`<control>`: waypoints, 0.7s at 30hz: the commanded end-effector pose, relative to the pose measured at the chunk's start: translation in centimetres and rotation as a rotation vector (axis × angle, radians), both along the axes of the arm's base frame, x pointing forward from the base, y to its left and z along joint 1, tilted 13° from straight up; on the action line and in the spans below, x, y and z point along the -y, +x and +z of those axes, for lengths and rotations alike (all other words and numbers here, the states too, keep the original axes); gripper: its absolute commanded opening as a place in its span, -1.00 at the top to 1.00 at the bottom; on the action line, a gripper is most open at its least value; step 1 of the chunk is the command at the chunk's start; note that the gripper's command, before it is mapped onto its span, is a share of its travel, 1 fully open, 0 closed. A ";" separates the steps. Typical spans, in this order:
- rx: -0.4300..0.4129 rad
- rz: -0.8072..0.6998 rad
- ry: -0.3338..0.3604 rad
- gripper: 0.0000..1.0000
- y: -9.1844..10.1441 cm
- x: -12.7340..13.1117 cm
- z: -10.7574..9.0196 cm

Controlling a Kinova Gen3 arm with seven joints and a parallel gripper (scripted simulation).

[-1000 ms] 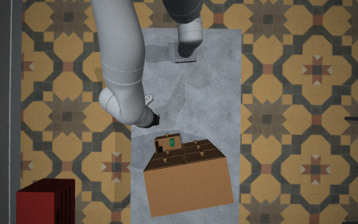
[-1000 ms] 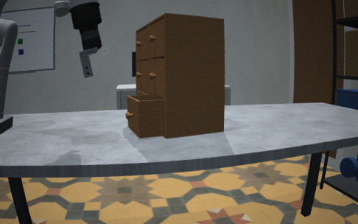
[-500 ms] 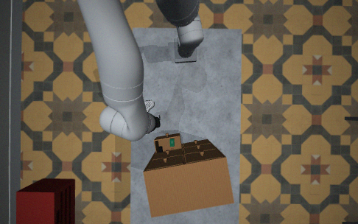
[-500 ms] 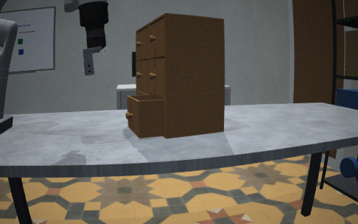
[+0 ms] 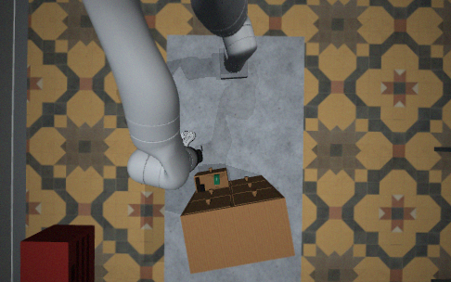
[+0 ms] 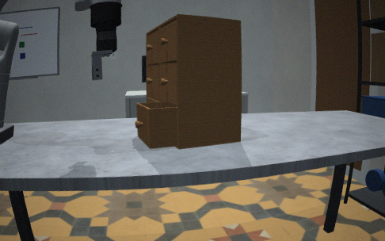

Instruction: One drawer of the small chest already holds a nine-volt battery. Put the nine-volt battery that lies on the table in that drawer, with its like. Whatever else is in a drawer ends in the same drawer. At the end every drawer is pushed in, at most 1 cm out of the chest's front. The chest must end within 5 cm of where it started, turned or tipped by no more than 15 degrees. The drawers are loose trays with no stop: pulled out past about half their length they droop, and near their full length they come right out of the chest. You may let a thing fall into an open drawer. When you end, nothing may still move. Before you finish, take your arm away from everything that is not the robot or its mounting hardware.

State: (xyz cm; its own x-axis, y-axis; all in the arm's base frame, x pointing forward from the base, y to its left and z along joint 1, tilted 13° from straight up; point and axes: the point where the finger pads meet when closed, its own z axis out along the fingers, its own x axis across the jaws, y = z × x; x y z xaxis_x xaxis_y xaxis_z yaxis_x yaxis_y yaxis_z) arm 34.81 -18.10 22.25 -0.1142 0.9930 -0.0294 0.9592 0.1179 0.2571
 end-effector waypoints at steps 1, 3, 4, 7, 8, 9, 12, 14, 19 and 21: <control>-0.005 0.010 0.003 -1.00 0.3 -0.3 0.0; -0.011 0.009 0.002 -1.00 0.3 -0.3 0.0; -0.014 0.009 0.002 -1.00 0.3 -0.3 0.1; -0.016 0.009 0.001 -1.00 0.3 -0.3 0.1; -0.019 0.009 0.001 -1.00 0.3 -0.3 0.1; -0.021 0.009 0.001 -1.00 0.3 -0.3 0.1; -0.026 0.009 0.000 -1.00 0.3 -0.3 0.1; -0.028 0.009 0.000 -1.00 0.3 -0.3 0.1; -0.032 0.008 -0.001 -1.00 0.3 -0.3 0.1; -0.032 0.008 -0.001 -1.00 0.3 -0.3 0.1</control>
